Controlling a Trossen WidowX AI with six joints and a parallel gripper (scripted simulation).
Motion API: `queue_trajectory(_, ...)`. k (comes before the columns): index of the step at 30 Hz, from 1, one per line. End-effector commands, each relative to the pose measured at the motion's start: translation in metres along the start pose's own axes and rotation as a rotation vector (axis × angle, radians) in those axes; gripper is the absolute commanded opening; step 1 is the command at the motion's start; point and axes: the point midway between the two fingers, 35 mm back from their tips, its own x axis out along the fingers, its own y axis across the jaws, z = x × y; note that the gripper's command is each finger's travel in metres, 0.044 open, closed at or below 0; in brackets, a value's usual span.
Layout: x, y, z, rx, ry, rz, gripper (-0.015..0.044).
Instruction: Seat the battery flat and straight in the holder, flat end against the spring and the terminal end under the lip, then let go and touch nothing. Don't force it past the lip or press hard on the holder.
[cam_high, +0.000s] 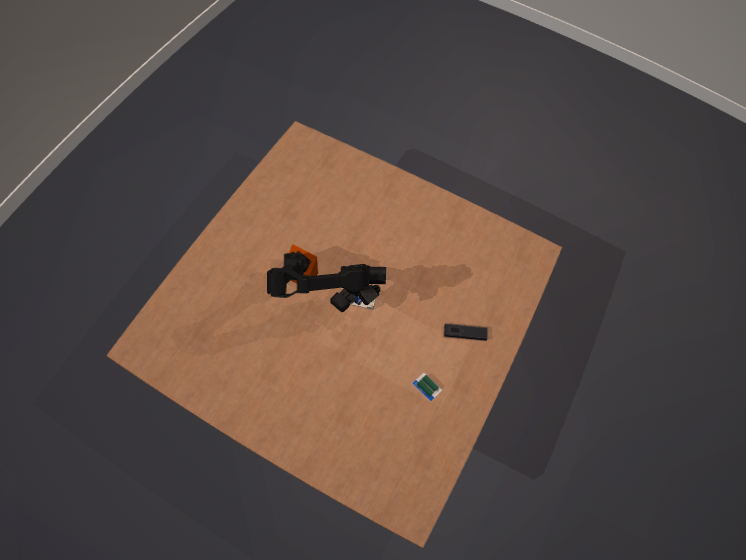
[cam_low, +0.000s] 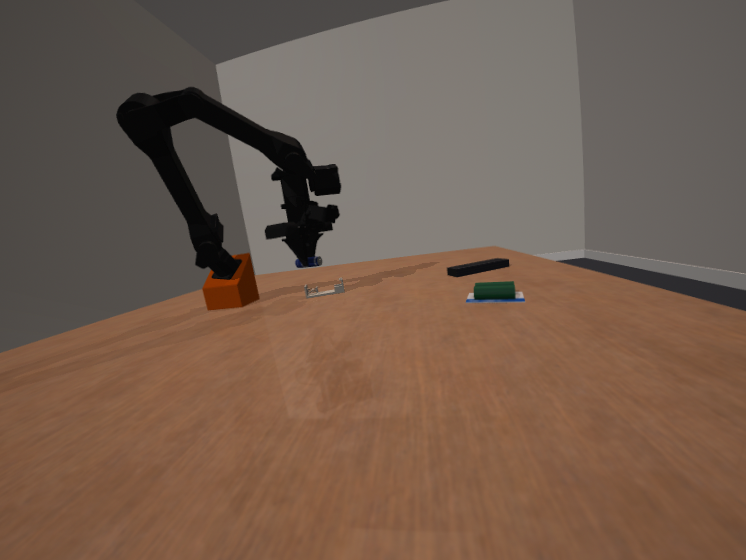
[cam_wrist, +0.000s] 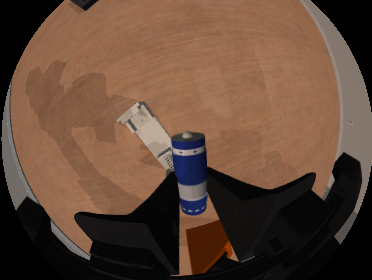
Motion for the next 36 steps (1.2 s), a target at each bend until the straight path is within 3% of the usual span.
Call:
queue_trajectory(1,0.000,0.016,0.006,-0.212,0.002,0.004,0.0073)
queue_trajectory(8,0.001,0.035,0.011,-0.520,0.004,-0.003,0.0073)
queue_trajectory(36,0.040,0.037,0.018,-0.511,-0.232,0.082,0.0073)
